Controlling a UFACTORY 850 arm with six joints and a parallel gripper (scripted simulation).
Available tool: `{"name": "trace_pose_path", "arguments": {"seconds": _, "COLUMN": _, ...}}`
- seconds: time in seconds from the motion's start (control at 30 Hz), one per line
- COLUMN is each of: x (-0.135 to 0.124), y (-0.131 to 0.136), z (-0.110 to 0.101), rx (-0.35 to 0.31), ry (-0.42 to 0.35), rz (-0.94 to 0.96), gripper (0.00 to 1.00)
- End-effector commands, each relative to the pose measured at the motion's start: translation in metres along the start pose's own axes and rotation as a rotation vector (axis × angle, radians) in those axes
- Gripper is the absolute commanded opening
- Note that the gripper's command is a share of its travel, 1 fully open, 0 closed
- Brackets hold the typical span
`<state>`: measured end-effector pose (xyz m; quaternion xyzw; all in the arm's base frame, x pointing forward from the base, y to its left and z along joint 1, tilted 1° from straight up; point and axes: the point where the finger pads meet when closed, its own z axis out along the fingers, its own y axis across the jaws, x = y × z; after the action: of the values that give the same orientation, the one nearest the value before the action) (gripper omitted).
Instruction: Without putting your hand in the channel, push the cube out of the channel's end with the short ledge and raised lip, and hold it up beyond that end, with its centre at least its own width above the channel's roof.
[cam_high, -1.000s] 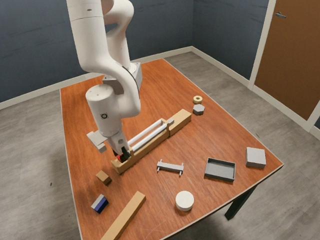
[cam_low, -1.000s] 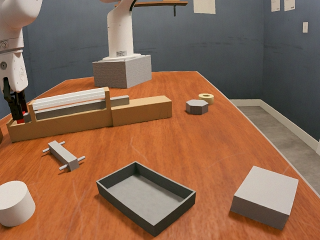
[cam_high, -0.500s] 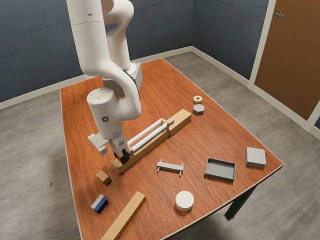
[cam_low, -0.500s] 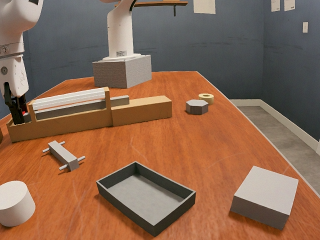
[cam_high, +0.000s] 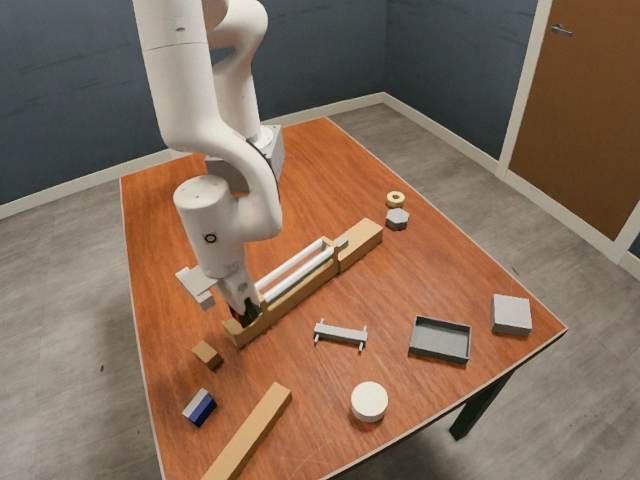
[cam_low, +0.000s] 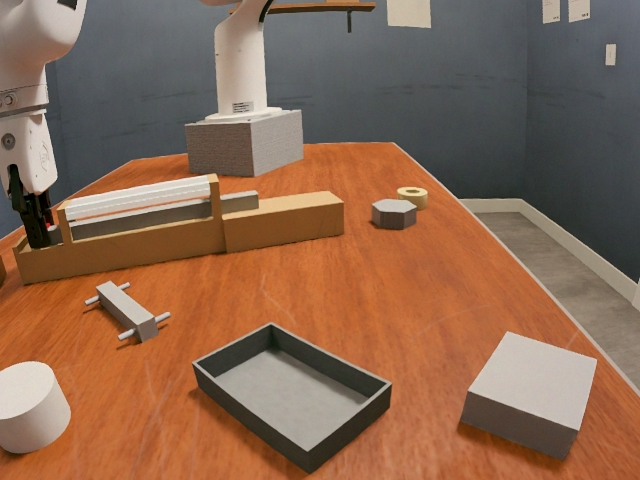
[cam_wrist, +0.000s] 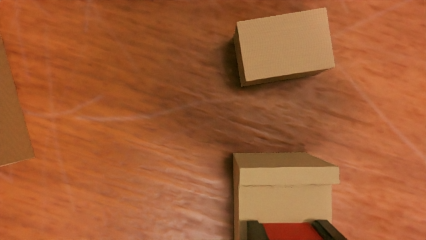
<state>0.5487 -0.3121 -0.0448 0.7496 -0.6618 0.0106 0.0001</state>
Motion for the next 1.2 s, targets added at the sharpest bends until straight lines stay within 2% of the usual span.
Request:
{"name": "trace_pose_path", "arguments": {"seconds": 0.0, "x": 0.001, "y": -0.001, "z": -0.001, "rx": 0.002, "ry": 0.001, "rz": 0.000, "gripper": 0.00}}
{"name": "trace_pose_path", "arguments": {"seconds": 0.83, "x": 0.001, "y": -0.001, "z": -0.003, "rx": 0.002, "ry": 0.001, "rz": 0.000, "gripper": 0.00}}
{"name": "trace_pose_path", "arguments": {"seconds": 0.93, "x": 0.001, "y": -0.001, "z": -0.012, "rx": 0.002, "ry": 0.001, "rz": 0.000, "gripper": 0.00}}
{"name": "trace_pose_path", "arguments": {"seconds": 1.13, "x": 0.001, "y": -0.001, "z": -0.051, "rx": 0.002, "ry": 0.001, "rz": 0.000, "gripper": 0.00}}
{"name": "trace_pose_path", "arguments": {"seconds": 1.17, "x": 0.001, "y": -0.001, "z": -0.051, "rx": 0.002, "ry": 0.001, "rz": 0.000, "gripper": 0.00}}
